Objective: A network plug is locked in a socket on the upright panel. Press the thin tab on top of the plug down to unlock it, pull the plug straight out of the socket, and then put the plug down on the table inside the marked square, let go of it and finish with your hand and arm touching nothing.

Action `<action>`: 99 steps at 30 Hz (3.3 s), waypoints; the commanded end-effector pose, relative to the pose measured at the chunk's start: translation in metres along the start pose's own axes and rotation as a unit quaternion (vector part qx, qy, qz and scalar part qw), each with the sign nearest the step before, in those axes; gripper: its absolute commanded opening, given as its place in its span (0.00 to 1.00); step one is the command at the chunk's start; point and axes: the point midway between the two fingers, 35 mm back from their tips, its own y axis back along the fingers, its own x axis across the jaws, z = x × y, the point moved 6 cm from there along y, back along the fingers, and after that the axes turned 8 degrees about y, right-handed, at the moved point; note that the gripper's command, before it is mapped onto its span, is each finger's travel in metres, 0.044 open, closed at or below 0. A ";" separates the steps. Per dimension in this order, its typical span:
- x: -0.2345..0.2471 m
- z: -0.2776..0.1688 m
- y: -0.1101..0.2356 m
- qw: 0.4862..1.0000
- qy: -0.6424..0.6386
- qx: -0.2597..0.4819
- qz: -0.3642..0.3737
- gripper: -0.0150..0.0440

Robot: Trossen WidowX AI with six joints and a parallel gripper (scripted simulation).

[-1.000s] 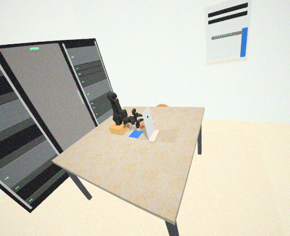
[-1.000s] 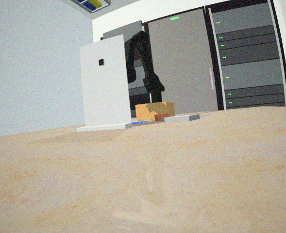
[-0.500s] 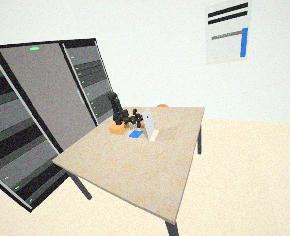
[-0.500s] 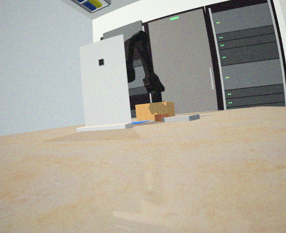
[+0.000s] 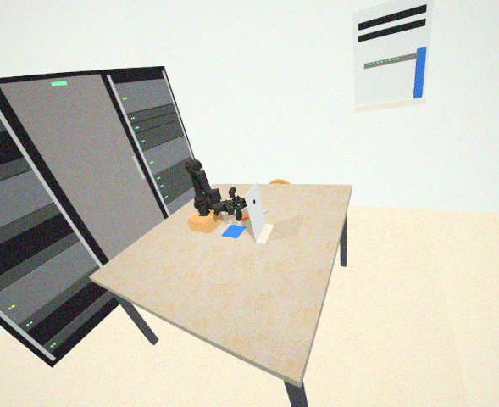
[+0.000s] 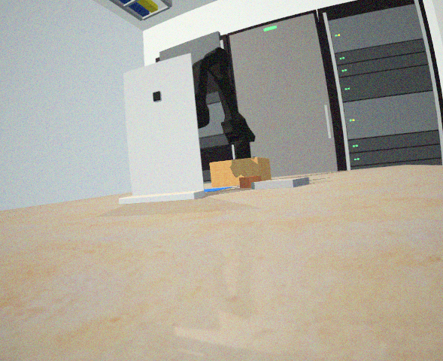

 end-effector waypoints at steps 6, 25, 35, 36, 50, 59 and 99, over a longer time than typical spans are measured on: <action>0.000 -0.002 0.005 1.000 -0.003 -0.001 -0.001 0.25; 0.000 -0.005 0.018 1.000 -0.003 -0.001 -0.002 0.25; 0.000 -0.005 0.026 1.000 -0.003 -0.001 -0.002 0.25; 0.000 -0.005 0.027 1.000 -0.003 -0.001 -0.002 0.25; 0.000 -0.007 0.038 1.000 -0.003 -0.001 -0.002 0.25; 0.000 -0.007 0.044 1.000 -0.003 -0.001 -0.003 0.25; 0.010 -0.006 0.066 1.000 0.001 -0.002 -0.003 0.25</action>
